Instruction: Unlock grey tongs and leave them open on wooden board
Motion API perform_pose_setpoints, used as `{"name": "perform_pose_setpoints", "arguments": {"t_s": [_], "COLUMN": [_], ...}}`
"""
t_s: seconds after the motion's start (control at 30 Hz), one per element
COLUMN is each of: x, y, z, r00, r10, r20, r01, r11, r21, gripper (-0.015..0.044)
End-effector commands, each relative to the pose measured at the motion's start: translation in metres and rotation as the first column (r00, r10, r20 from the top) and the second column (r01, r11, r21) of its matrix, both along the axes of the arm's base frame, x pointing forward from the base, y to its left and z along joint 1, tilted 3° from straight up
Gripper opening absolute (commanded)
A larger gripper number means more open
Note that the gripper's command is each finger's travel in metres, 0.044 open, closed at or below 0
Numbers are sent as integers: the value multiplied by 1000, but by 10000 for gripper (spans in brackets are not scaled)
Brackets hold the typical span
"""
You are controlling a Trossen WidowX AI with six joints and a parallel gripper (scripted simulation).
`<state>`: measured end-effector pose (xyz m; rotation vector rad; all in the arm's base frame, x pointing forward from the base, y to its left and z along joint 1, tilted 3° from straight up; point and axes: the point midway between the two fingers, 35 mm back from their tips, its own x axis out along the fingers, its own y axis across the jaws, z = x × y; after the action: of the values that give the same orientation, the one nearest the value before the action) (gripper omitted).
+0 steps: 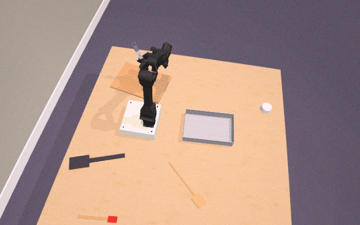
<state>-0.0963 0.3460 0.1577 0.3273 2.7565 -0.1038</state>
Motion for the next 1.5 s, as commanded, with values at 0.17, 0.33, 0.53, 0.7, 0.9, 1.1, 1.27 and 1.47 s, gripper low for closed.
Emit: {"name": "perform_pose_setpoints", "arguments": {"t_s": [0.17,0.33,0.53,0.7,0.9,1.1,1.27,1.47], "x": [0,0,0,0,-7,-18,-24,-29], "y": [0,0,0,0,3,6,7,6], "z": [3,3,3,3,-8,-27,-42,-56], "r00": [1000,1000,1000,1000,997,970,926,845], "r10": [4,4,4,4,11,36,63,99], "r20": [-8,-8,-8,-8,80,240,373,525], "r01": [-4,-4,-4,-4,-8,-6,7,31], "r11": [1000,1000,1000,1000,999,992,983,972], "r21": [13,13,13,13,-42,-125,-184,-234], "gripper": [-150,-150,-150,-150,-150,-150,-150,-150]}}
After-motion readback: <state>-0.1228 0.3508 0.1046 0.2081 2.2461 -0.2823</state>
